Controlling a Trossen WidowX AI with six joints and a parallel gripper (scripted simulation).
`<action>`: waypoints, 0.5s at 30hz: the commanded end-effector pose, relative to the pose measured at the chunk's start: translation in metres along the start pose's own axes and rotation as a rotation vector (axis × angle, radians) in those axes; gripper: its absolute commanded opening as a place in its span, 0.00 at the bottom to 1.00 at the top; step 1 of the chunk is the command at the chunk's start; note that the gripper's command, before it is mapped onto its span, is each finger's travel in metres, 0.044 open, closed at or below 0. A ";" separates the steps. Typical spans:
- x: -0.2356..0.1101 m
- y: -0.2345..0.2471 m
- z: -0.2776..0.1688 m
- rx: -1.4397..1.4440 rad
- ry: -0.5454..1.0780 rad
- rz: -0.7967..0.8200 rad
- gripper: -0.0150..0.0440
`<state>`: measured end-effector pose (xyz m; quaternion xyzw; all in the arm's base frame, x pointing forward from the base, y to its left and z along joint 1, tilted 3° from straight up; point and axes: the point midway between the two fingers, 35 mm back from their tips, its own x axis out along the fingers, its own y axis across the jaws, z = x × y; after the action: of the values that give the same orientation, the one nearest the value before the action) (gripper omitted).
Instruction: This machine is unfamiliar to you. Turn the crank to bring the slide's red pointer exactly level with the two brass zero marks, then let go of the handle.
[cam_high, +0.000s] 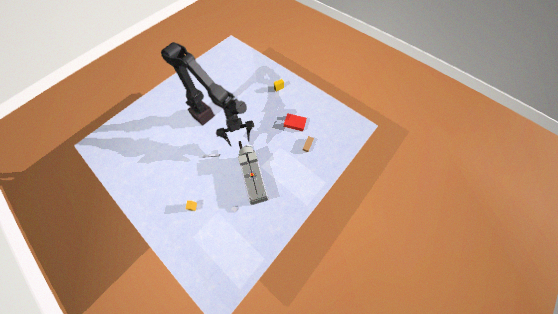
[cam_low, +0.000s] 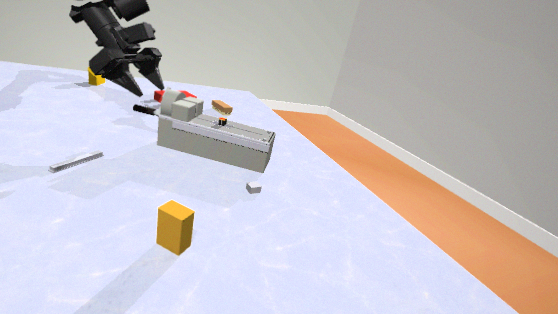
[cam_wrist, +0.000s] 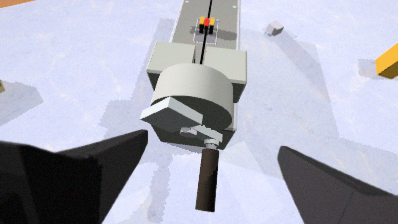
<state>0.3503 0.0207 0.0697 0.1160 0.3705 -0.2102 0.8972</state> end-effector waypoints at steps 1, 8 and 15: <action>0.007 -0.002 -0.008 0.014 -0.006 -0.005 1.00; 0.014 -0.001 -0.014 0.014 -0.006 -0.005 1.00; 0.022 -0.001 -0.021 0.014 -0.006 -0.005 1.00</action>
<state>0.3515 0.0218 0.0438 0.1195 0.3676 -0.2115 0.8977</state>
